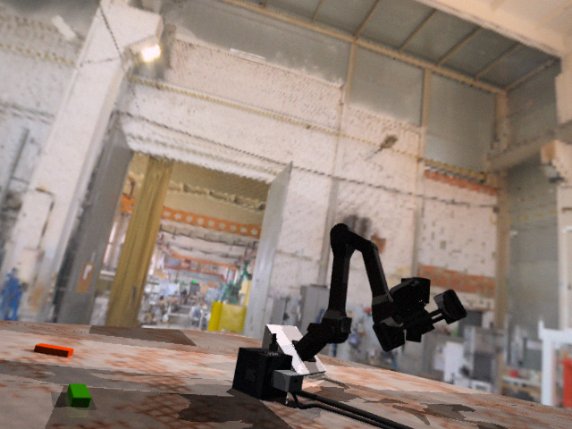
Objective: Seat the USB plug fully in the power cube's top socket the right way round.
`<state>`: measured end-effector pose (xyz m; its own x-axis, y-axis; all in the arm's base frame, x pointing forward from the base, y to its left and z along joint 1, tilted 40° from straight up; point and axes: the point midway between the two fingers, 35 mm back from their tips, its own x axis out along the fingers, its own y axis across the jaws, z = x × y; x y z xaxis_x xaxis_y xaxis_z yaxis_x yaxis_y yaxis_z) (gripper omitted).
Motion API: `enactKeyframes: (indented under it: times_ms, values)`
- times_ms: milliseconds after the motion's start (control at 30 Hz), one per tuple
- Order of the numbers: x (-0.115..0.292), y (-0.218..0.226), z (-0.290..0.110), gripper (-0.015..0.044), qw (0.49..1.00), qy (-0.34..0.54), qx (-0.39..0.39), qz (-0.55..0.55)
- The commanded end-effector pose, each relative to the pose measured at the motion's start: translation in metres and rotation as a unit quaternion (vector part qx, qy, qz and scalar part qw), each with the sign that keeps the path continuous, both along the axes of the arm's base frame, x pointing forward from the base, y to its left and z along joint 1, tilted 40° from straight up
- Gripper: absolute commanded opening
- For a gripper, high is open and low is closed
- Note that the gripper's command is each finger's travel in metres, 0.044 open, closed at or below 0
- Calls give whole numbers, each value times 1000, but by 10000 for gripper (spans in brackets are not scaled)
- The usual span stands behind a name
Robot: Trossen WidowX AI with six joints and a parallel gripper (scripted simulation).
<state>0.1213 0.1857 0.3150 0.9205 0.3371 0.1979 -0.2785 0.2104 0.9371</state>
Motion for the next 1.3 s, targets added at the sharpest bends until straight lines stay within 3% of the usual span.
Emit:
enactKeyframes:
  times_ms: [0, 300, 467, 600, 867, 1267]
  values:
    - [0, 1, 0, 426, 1000, -1, -2, 0]
    - [34, 43, 9, 440, 992, -49, -110, -25]
    - [83, 67, -4, 440, 977, -40, -209, -20]
    - [130, 70, -30, 440, 959, 13, -283, -6]
    - [179, 52, -69, 440, 933, 117, -340, 12]
    - [229, -23, -142, 440, 864, 344, -365, 32]
